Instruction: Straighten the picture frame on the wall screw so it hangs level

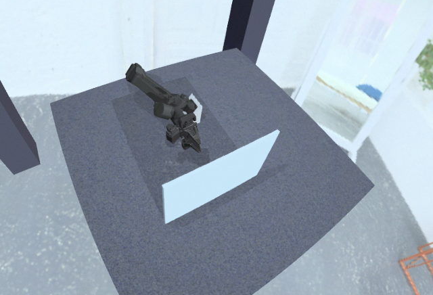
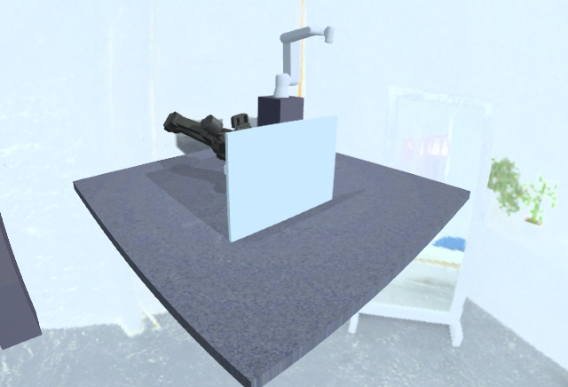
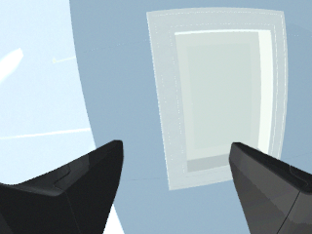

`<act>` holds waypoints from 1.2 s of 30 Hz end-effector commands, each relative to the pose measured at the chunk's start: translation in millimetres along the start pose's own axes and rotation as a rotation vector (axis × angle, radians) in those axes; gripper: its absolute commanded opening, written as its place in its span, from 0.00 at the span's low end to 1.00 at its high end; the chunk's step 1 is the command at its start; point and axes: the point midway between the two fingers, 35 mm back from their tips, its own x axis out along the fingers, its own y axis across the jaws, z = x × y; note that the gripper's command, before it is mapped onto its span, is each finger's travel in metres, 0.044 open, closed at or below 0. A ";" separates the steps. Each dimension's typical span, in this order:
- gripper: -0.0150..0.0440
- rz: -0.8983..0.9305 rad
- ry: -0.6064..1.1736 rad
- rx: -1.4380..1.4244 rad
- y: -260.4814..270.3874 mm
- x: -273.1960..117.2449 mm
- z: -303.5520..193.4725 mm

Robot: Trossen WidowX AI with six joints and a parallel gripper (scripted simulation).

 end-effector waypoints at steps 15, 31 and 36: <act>0.69 -0.003 0.005 0.016 56.7 -18.4 -11.9; 0.69 -0.003 0.005 0.016 56.7 -18.4 -11.9; 0.69 -0.003 0.005 0.016 56.7 -18.4 -11.9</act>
